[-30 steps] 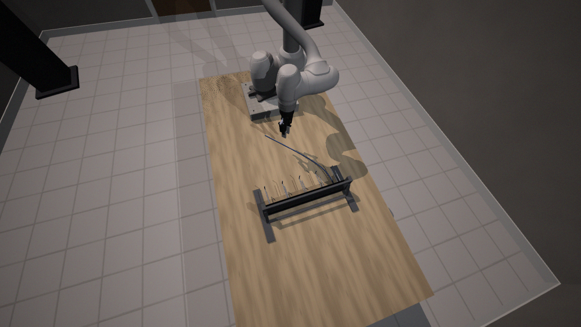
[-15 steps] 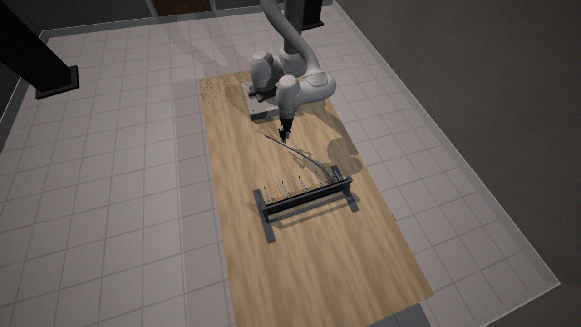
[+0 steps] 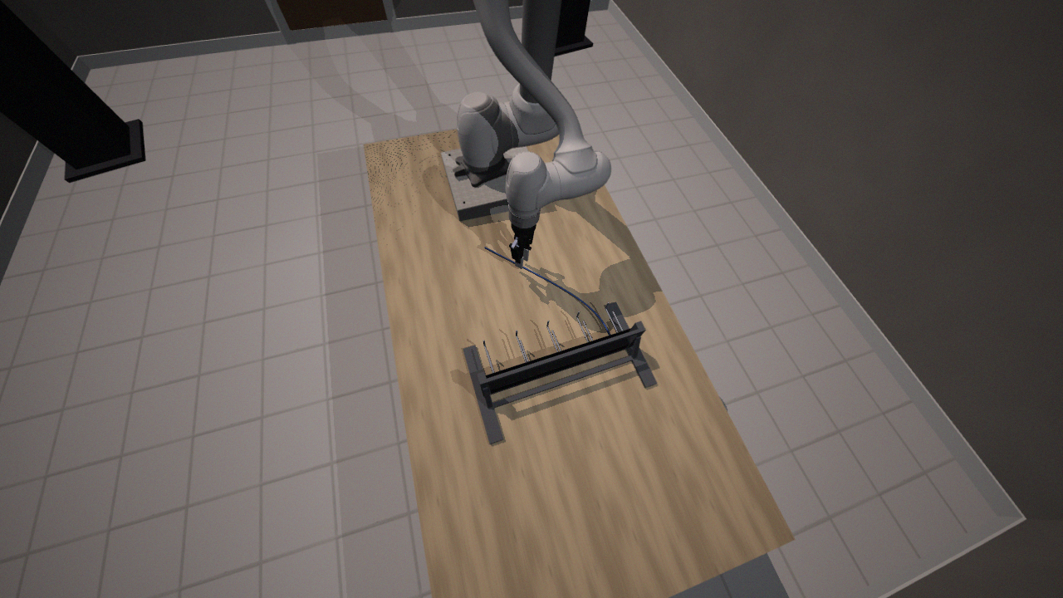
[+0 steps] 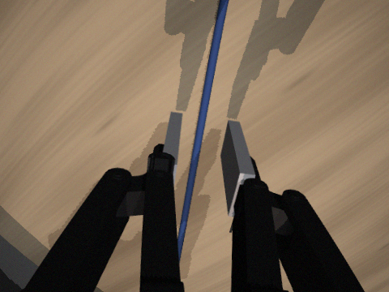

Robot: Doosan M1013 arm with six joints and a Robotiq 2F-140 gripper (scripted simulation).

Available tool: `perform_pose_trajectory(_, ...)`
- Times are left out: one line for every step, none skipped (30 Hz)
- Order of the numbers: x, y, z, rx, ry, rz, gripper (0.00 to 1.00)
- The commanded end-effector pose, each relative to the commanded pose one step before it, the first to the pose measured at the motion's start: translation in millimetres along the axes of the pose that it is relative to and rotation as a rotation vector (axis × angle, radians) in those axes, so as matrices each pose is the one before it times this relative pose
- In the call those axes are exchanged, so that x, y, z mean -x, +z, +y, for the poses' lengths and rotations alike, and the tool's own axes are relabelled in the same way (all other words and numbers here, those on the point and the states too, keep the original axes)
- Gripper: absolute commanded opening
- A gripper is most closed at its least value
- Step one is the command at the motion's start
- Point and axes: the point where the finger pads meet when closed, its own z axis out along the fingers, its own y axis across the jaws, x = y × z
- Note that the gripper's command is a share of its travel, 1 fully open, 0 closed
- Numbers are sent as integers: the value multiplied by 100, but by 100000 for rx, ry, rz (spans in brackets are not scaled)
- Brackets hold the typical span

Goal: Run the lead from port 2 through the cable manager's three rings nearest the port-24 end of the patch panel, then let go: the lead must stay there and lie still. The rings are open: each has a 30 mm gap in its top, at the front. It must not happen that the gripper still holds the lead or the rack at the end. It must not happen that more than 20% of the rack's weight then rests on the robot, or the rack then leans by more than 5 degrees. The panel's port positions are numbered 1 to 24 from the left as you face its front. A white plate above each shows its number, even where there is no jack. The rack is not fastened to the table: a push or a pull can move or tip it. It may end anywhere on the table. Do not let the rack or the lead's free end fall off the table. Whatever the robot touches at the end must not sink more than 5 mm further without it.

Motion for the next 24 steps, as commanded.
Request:
perform_pose_trajectory(-3,784,-12,-22,-2,11,20)
perform_pose_trajectory(0,121,0,0,0,0,20)
perform_pose_trajectory(0,103,0,0,0,0,20)
perform_pose_trajectory(0,86,0,0,0,0,20)
perform_pose_trajectory(0,69,0,0,0,0,20)
perform_pose_trajectory(0,54,0,0,0,0,20)
perform_pose_trajectory(0,0,0,0,0,0,20)
perform_pose_trajectory(0,0,0,0,0,0,20)
perform_pose_trajectory(0,40,0,0,0,0,20)
perform_pose_trajectory(0,28,0,0,0,0,20)
perform_pose_trajectory(0,18,0,0,0,0,20)
perform_pose_trajectory(0,9,0,0,0,0,20)
perform_pose_trajectory(0,4,0,0,0,0,20)
perform_pose_trajectory(0,1,0,0,0,0,20)
perform_pose_trajectory(0,0,0,0,0,0,20)
perform_pose_trajectory(0,0,0,0,0,0,20)
perform_pose_trajectory(0,0,0,0,0,0,20)
perform_pose_trajectory(0,0,0,0,0,0,20)
perform_pose_trajectory(0,0,0,0,0,0,20)
perform_pose_trajectory(0,0,0,0,0,0,20)
perform_pose_trajectory(0,0,0,0,0,0,20)
perform_pose_trajectory(0,0,0,0,0,0,20)
perform_pose_trajectory(0,0,0,0,0,0,20)
perform_pose_trajectory(0,0,0,0,0,0,20)
